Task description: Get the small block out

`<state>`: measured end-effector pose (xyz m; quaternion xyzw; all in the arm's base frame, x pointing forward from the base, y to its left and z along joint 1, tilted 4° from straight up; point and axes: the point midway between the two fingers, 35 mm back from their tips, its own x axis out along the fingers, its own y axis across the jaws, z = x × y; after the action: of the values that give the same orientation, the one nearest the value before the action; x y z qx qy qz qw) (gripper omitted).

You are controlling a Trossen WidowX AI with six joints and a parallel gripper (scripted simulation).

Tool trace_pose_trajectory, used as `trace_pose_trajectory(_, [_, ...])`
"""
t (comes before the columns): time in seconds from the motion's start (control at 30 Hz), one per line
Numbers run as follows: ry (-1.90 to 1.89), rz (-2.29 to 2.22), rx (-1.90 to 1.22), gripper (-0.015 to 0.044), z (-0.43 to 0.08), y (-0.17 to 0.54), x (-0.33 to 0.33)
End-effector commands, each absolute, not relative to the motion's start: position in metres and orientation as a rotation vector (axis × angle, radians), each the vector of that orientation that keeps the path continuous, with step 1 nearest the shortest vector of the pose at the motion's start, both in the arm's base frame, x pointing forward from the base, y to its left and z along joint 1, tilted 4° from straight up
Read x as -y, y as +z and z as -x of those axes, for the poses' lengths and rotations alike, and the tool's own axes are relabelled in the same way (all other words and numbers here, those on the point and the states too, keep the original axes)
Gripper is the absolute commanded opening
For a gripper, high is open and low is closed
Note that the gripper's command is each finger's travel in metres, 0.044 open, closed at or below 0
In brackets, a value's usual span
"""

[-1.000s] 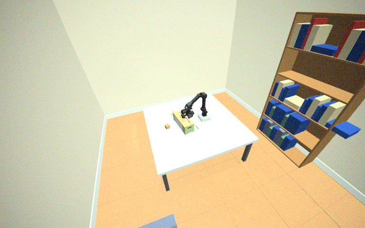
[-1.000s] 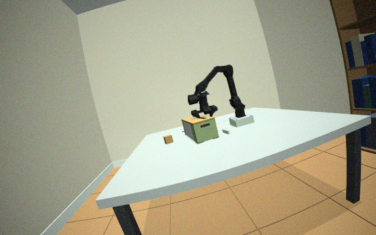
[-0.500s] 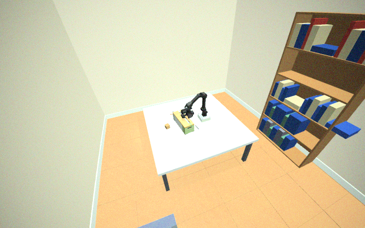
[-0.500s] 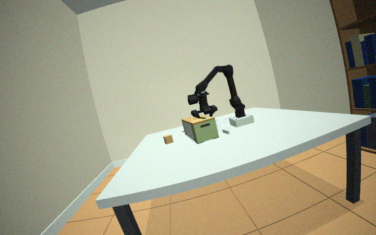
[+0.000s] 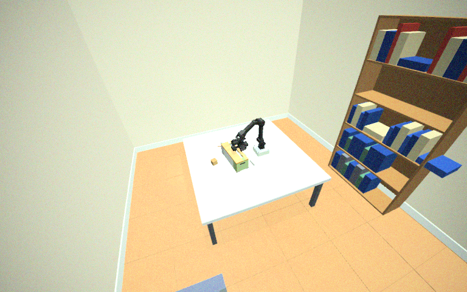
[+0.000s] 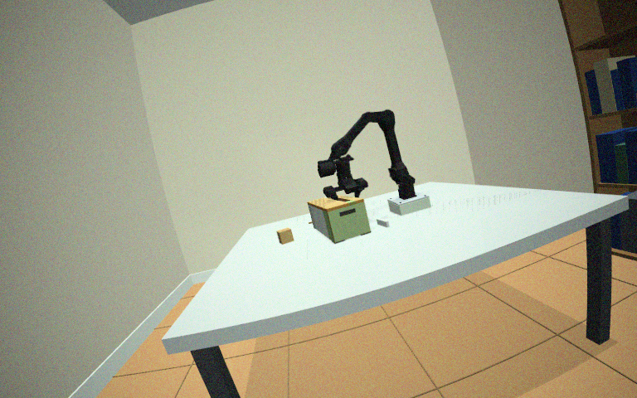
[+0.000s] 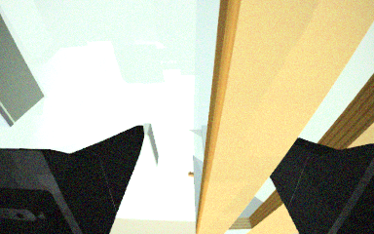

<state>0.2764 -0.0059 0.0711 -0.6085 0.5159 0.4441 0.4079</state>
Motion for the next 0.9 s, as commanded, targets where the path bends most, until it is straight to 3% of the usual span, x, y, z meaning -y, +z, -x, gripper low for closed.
trace_pose_trajectory(0.0, [1.120, 1.540, -1.299, 0.0400, -0.277, 0.071, 0.010])
trace_pose_trajectory(0.87, [1.118, 1.542, -1.301, 0.0400, -0.283, 0.069, 0.051])
